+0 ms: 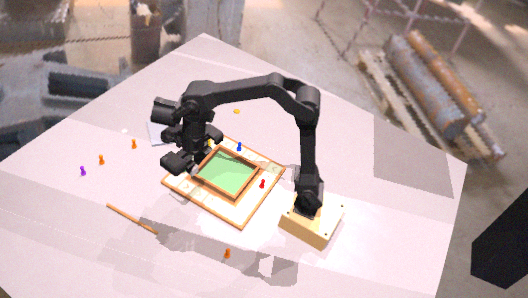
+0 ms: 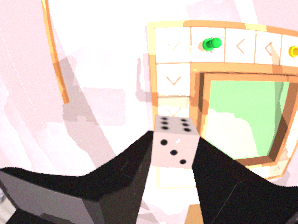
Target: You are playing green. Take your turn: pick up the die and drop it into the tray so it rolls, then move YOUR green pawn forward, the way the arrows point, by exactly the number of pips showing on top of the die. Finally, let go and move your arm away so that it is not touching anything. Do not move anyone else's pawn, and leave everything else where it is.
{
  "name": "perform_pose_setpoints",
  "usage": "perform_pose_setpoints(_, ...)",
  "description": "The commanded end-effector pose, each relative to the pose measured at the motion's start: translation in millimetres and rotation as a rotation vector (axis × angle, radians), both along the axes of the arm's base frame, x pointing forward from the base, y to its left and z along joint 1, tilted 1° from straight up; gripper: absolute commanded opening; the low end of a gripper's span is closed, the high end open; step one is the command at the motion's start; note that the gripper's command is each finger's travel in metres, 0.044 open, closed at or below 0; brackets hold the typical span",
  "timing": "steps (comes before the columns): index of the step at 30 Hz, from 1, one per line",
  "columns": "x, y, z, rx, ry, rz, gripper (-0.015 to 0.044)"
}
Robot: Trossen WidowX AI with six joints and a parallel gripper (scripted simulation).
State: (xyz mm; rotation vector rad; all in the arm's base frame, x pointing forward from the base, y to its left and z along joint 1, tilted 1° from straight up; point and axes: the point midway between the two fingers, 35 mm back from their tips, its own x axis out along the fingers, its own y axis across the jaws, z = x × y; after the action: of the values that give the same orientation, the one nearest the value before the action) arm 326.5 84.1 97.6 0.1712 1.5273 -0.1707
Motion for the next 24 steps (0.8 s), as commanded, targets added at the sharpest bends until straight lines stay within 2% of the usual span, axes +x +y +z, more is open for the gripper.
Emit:
perform_pose_setpoints(1,-6,-21,-3,0.002,-0.001,0.016,0.0)
perform_pose_setpoints(18,-51,-113,-26,-0.009,0.002,0.082,0.0)
perform_pose_setpoints(24,-55,-119,-30,-0.02,-0.046,0.089,0.0)
